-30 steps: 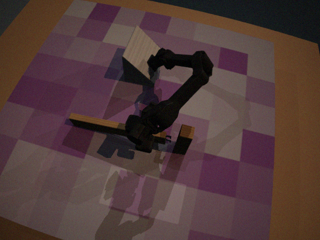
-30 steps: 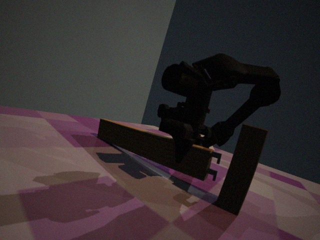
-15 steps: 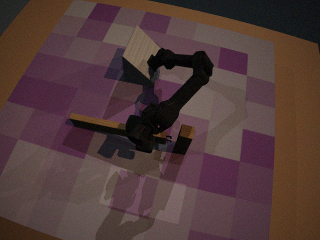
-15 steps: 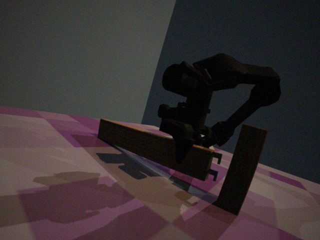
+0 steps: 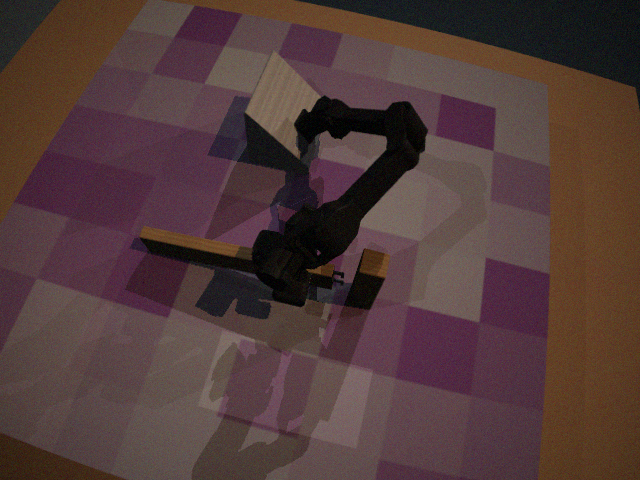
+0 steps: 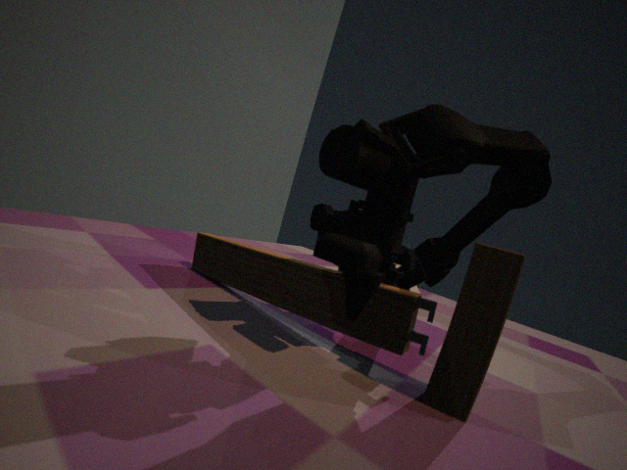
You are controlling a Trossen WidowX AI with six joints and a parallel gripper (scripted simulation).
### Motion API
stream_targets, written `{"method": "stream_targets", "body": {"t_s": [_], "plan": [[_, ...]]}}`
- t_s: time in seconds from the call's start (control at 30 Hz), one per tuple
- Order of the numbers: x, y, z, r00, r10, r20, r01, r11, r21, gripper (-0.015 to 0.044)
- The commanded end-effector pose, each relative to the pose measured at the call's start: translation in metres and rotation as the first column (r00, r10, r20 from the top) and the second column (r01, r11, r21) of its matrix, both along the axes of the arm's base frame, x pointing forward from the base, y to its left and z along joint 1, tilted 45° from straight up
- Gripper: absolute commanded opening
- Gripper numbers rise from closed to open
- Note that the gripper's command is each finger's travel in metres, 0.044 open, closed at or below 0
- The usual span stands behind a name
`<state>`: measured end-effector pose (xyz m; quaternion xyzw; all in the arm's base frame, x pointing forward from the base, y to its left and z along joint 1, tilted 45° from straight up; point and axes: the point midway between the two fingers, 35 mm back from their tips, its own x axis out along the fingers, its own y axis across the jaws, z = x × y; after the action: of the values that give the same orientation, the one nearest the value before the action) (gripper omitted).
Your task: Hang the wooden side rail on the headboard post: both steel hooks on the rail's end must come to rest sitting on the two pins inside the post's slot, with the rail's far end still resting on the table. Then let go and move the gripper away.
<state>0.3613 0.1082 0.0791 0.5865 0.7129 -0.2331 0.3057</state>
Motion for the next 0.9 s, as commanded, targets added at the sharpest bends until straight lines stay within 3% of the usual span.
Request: {"method": "stream_targets", "body": {"t_s": [0.0, 0.87], "plan": [[0.0012, -0.0025, 0.0059, 1.000, -0.012, 0.014, 0.012, 1.000, 0.001, 0.0000], [0.0019, -0.0007, 0.0084, 1.000, -0.012, 0.014, 0.012, 1.000, 0.001, 0.0000]]}}
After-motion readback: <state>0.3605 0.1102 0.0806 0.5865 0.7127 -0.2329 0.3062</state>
